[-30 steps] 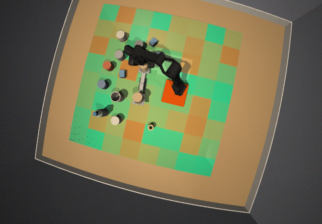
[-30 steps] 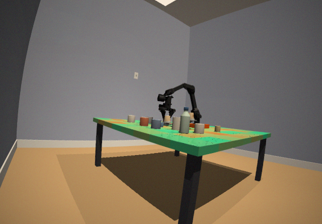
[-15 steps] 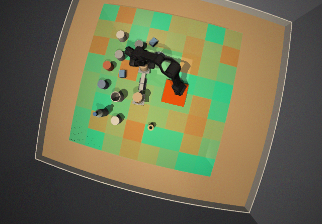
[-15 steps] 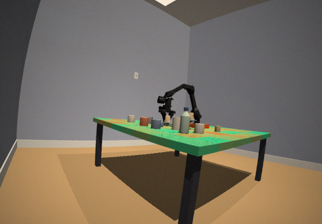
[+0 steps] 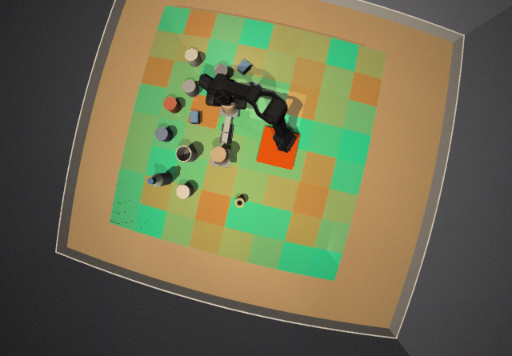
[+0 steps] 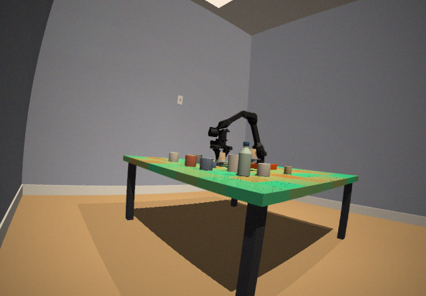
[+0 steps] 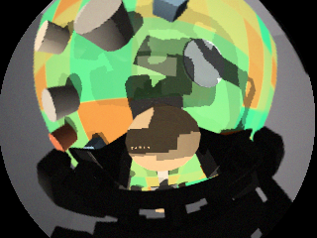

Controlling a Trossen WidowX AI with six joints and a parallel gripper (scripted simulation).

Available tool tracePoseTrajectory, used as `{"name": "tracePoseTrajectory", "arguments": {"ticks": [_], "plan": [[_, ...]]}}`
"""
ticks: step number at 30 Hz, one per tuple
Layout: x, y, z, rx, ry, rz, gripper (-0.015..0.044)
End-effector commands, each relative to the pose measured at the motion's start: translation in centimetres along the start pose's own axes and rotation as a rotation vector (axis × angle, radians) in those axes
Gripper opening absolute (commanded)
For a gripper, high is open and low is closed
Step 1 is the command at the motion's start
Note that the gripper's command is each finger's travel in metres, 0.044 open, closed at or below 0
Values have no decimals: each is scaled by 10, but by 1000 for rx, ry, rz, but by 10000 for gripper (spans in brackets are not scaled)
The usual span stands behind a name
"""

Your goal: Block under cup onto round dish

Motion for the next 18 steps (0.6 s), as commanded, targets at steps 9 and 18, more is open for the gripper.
{"name": "tracePoseTrajectory", "arguments": {"ticks": [9, 18], "plan": [[2, 4, 16, 4, -6, 2, 0], [3, 5, 28, 4, -6, 2, 0]]}}
Point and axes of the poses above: the point midway between the two fingers, 35 mm back from their tips, its own z axis back along the fingers, its own y axis across the jaws, x = y × z, the point moved 9 cm from there along z, back along the fingers, and after that the axes turned 7 degrees about z, right-handed, at the moved point
